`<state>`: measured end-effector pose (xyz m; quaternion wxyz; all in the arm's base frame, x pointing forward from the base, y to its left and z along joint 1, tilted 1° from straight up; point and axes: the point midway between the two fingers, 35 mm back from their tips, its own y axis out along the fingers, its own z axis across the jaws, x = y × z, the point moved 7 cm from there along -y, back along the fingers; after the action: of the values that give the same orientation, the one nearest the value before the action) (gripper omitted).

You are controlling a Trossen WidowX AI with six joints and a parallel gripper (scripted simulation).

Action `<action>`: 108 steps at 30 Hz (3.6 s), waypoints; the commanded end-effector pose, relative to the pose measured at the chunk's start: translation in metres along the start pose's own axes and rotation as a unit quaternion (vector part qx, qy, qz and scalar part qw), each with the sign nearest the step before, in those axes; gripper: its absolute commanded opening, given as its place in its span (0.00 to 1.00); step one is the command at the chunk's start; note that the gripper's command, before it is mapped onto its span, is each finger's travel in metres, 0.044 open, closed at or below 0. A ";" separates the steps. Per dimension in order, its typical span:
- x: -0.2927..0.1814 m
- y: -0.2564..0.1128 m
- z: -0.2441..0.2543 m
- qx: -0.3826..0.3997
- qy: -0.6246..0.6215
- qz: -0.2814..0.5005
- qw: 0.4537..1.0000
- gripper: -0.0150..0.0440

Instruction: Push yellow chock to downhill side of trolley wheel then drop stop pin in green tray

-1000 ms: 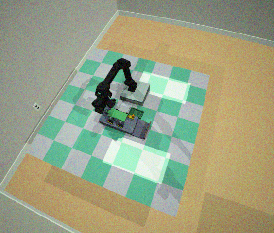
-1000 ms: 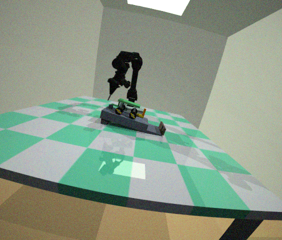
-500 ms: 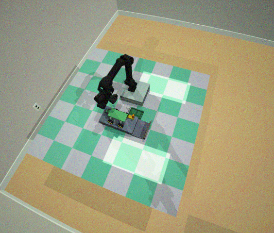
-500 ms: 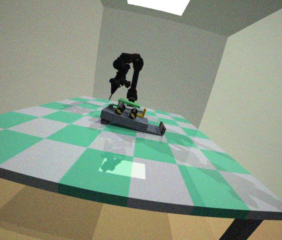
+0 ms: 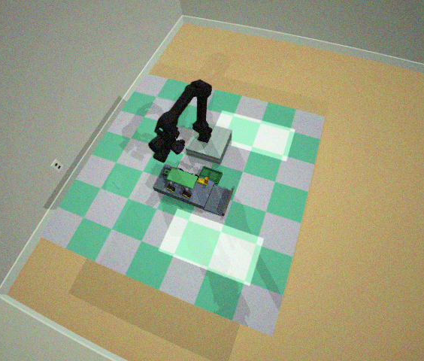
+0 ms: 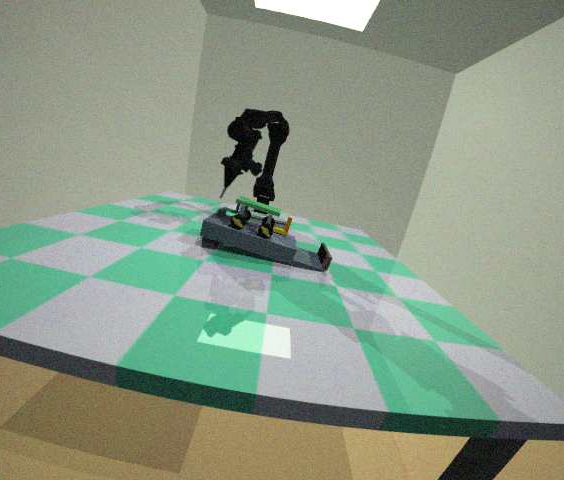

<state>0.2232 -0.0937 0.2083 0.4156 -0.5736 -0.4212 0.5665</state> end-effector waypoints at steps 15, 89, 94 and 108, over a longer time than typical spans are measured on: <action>0.052 -0.007 -0.001 -0.001 -0.002 -0.004 1.000 0.25; 0.223 -0.030 0.008 -0.027 -0.261 -0.061 0.963 0.25; 0.219 -0.030 0.008 -0.036 -0.333 -0.073 0.939 0.25; 0.211 -0.028 0.006 -0.066 -0.519 -0.102 0.846 0.25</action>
<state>0.2179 0.1188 0.1718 0.1856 -0.2182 -0.6496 0.7043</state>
